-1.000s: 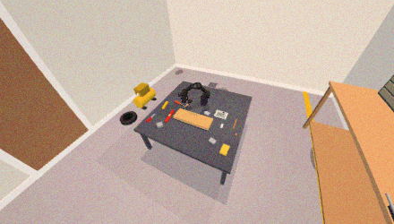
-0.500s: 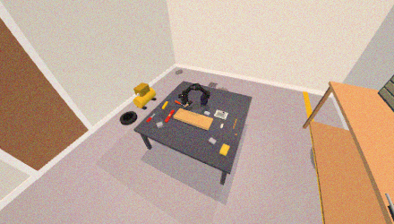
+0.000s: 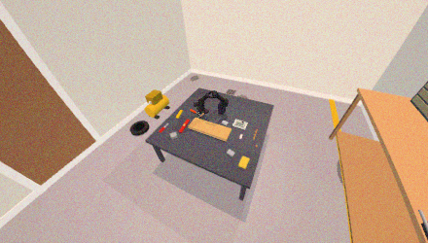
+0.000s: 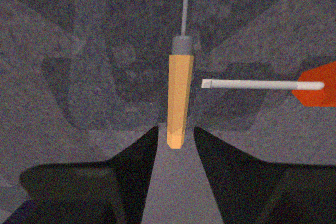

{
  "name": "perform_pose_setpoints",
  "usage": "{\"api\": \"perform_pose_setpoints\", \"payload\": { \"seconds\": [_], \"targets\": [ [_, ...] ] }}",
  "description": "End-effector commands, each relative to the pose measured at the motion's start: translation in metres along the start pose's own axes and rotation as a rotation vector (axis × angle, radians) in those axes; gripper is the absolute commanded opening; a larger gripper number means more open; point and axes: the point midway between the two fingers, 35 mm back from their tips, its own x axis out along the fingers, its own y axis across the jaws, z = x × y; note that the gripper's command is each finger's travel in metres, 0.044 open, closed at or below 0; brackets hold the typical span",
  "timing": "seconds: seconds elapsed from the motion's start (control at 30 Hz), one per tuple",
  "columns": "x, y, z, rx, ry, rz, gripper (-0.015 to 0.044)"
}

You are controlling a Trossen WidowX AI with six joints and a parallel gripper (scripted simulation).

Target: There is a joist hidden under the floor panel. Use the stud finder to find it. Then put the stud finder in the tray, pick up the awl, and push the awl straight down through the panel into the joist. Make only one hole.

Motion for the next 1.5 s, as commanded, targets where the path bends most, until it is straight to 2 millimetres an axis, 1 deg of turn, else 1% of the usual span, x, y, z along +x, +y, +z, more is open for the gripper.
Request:
{"api": "perform_pose_setpoints", "payload": {
  "seconds": [0.0, 0.03, 0.2, 0.23, 0.27, 0.3, 0.4, 0.57, 0.73, 0.8, 0.9, 1.0, 1.17, 1.47],
  "targets": [
    [0.000, 0.000, 0.001, 0.003, -0.004, 0.002, 0.0099],
    [0.000, 0.000, 0.001, 0.003, -0.004, 0.002, 0.0072],
    [0.000, 0.000, 0.001, 0.003, -0.004, 0.002, 0.0039],
    [-0.001, 0.000, 0.001, 0.003, -0.004, 0.001, 0.0013],
    [-0.004, 0.000, 0.001, 0.003, -0.004, 0.001, 0.0000],
    [-0.008, -0.001, 0.001, 0.003, -0.004, 0.001, 0.0000],
    [-0.027, -0.003, 0.002, 0.004, -0.004, -0.001, 0.0000],
    [-0.072, -0.005, 0.000, 0.005, -0.004, -0.004, 0.0000],
    [-0.117, -0.002, -0.008, 0.005, -0.003, -0.003, 0.0000],
    [-0.123, -0.001, -0.010, 0.005, -0.003, -0.003, 0.0000],
    [-0.124, -0.003, -0.009, -0.020, 0.002, -0.021, 0.0000],
    [-0.124, -0.008, -0.006, -0.118, 0.023, -0.094, 0.0000],
    [-0.130, -0.020, 0.004, -0.364, 0.092, -0.276, 0.0000],
    [-0.154, -0.034, 0.029, -0.775, 0.275, -0.596, 0.0000]
  ]
}}
